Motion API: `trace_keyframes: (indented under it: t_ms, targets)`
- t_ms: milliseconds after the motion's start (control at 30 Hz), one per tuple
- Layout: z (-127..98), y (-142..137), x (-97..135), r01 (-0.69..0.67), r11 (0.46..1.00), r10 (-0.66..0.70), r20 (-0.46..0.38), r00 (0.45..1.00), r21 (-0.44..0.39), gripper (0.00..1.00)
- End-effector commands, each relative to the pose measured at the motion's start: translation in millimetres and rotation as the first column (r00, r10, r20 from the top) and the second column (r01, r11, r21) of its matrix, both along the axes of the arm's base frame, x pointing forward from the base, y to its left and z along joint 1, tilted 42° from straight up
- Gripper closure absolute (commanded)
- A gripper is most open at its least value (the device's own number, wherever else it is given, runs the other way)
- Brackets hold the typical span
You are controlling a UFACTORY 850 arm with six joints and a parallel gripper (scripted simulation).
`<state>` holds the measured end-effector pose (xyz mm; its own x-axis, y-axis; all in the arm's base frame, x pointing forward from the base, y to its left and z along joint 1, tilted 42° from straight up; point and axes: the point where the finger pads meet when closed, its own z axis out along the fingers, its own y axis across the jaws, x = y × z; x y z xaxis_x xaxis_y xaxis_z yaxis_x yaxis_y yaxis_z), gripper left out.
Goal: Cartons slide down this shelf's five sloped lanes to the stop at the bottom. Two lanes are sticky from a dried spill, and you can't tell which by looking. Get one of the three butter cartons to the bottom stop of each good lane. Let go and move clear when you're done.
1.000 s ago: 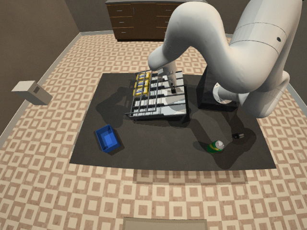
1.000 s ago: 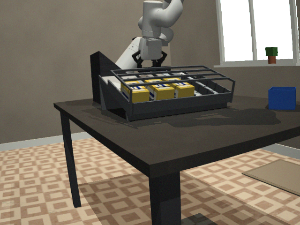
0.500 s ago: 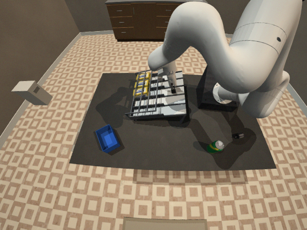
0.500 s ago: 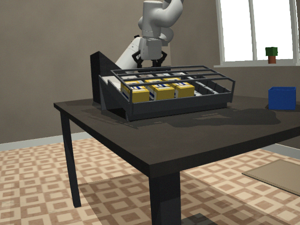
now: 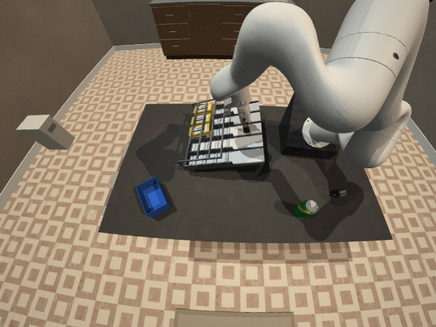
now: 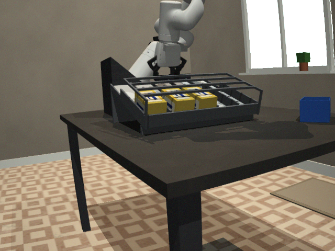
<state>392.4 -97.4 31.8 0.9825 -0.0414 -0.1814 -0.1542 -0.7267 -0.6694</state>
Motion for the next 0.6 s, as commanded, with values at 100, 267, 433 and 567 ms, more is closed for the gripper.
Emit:
trace_keyframes:
  t_ms: [100,267,433,567]
  targets:
    - [0,-1,1,0.001,1.0,-0.001,0.001,1.0,-0.001,0.0]
    - [20,-20,4,0.001,1.0,-0.001,0.001,1.0,-0.001,0.0]
    - [20,-20,4,0.001,1.0,-0.001,0.001,1.0,-0.001,0.0]
    - [20,-20,4,0.001,1.0,-0.001,0.001,1.0,-0.001,0.0]
